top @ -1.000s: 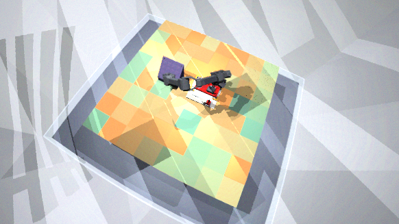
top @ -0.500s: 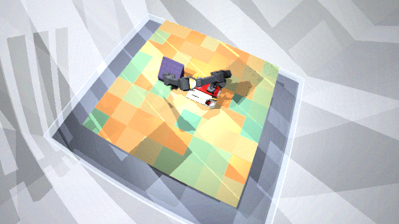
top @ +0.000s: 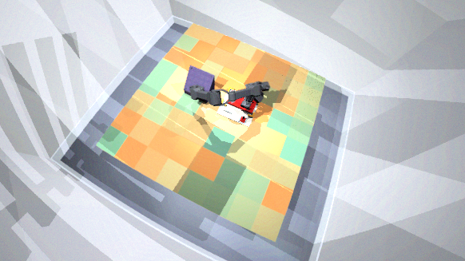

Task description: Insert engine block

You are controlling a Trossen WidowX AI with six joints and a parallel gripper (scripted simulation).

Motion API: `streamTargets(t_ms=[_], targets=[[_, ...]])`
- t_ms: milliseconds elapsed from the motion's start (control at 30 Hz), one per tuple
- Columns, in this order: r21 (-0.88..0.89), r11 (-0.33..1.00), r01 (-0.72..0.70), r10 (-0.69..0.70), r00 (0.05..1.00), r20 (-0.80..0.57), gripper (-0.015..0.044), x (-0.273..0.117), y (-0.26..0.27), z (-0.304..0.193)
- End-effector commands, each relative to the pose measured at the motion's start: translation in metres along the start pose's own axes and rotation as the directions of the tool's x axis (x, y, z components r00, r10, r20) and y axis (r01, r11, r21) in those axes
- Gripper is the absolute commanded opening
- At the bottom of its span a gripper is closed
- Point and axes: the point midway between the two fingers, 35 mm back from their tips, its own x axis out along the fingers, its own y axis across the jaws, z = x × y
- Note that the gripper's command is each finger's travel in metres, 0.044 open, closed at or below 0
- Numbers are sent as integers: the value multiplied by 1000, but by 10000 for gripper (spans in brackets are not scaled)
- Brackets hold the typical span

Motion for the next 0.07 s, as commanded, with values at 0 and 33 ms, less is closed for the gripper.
streamTargets(t_ms=[0,33], targets=[[6,1000,-3,3,1000,-3,0,0,0,0],[6,1000,-3,3,1000,-3,26,0,0,0]])
